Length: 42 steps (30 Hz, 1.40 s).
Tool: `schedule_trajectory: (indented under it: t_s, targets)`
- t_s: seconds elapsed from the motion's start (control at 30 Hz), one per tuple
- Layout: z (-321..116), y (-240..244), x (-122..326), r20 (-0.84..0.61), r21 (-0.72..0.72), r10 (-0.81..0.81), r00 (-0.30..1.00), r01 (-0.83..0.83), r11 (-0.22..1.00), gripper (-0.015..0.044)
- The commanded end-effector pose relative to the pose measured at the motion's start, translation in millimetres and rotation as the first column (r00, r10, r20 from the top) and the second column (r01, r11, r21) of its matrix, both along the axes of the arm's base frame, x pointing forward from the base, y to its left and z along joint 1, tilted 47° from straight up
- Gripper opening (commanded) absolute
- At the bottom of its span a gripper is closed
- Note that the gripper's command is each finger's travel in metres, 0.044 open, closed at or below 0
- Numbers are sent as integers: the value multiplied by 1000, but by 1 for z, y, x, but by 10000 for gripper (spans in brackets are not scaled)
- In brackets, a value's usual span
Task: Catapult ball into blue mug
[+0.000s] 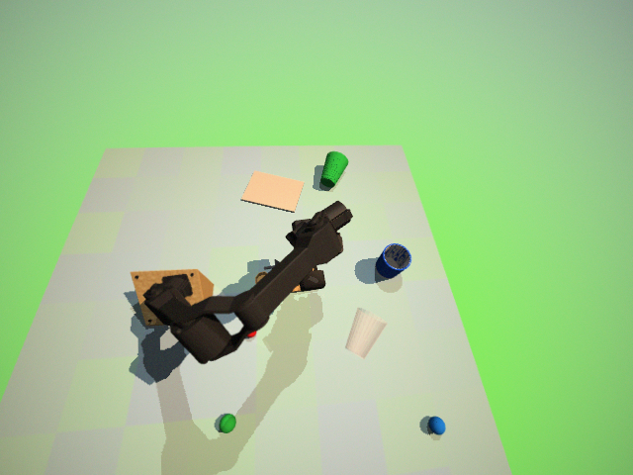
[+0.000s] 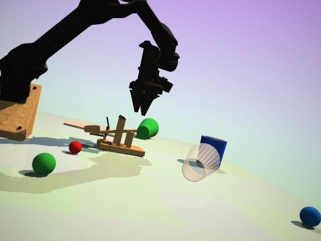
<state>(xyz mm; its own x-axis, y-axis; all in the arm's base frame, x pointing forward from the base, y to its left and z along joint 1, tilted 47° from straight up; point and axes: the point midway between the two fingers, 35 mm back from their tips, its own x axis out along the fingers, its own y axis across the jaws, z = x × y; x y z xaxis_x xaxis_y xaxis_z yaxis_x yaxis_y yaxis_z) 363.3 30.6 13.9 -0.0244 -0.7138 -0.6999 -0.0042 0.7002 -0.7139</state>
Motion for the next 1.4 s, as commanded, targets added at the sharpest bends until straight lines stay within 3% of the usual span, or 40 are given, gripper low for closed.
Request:
schedule_trajectory:
  t_s: [0.0,0.13,0.3,1.37]
  targets:
    - [-2,-5,-2,-17,-6,-12,1000,12,1000,440]
    - [4,-1,-6,-23,-11,-19,1000,19,1000,440]
    - [-26,-33,-8,-23,-12,-19,1000,19,1000,440]
    - [-56,-64,-10,-22,-14,-19,1000,19,1000,440]
